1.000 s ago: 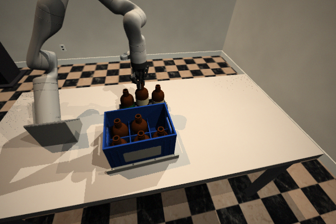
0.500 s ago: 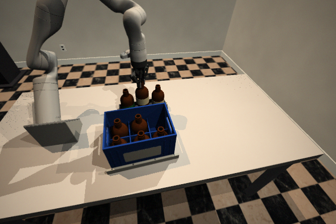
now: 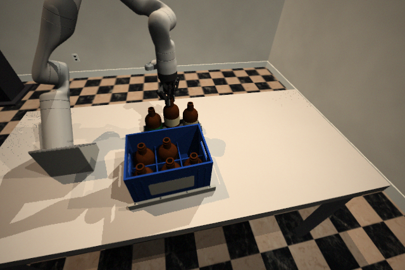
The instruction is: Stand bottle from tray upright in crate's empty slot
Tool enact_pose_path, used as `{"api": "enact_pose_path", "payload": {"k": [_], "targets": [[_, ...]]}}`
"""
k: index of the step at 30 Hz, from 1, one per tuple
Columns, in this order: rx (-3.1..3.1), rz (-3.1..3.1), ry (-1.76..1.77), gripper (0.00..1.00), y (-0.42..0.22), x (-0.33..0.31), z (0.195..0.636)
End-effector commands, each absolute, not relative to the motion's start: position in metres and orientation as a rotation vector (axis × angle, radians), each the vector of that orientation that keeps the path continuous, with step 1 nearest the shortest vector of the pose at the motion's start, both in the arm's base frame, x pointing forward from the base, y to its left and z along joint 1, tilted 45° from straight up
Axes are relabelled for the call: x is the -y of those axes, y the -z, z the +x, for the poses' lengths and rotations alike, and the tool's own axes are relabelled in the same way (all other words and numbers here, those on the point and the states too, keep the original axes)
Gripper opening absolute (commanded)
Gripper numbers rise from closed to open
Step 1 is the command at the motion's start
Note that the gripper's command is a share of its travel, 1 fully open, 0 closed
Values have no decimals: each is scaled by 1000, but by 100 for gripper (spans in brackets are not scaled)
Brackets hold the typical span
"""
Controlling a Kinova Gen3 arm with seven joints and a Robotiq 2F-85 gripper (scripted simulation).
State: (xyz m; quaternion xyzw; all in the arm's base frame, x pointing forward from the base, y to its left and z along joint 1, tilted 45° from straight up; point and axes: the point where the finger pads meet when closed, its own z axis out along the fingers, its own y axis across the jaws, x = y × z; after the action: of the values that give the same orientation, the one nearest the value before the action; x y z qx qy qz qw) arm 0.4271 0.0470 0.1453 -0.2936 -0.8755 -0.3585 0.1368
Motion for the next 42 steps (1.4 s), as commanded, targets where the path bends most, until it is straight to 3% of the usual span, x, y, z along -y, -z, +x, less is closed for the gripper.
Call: {"api": "enact_pose_path", "payload": {"k": [1, 42], "targets": [[2535, -851, 1038, 0, -146, -46, 428], [2535, -851, 1038, 0, -148, -43, 428]]}}
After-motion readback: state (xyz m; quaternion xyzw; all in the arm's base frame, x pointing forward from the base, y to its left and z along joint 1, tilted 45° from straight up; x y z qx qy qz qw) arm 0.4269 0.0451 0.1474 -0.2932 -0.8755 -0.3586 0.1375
